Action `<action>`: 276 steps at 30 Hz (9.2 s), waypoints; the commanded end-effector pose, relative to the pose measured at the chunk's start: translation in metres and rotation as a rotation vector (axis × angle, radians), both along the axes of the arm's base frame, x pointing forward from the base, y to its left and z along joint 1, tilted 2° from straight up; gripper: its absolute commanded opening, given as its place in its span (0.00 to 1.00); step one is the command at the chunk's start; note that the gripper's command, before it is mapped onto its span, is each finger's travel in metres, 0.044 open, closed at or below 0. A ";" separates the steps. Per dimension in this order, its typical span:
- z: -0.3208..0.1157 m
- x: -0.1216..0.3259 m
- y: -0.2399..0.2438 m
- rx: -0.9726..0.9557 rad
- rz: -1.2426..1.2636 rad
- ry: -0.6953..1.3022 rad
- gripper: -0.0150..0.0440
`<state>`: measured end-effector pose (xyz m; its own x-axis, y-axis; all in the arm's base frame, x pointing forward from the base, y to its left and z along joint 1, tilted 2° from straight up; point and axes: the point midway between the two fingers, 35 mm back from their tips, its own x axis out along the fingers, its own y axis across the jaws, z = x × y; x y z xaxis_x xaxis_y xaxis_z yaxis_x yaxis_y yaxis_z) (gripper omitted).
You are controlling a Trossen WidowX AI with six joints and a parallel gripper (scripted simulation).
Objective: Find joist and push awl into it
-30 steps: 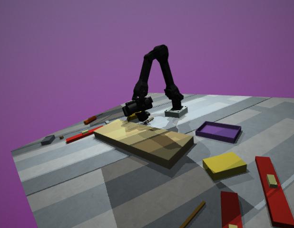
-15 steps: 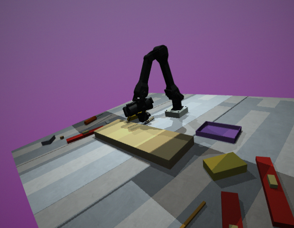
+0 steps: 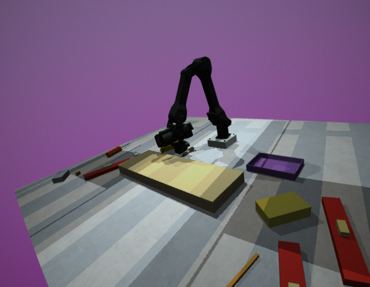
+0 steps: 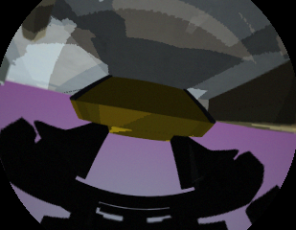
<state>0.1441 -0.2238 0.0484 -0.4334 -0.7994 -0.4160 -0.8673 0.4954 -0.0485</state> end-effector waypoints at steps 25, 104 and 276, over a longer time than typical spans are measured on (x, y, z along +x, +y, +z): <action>-0.003 0.002 0.002 0.016 0.001 -0.014 0.90; -0.003 0.003 0.004 0.016 0.001 -0.014 0.90; -0.016 0.004 0.003 0.462 -1.222 -1.523 0.96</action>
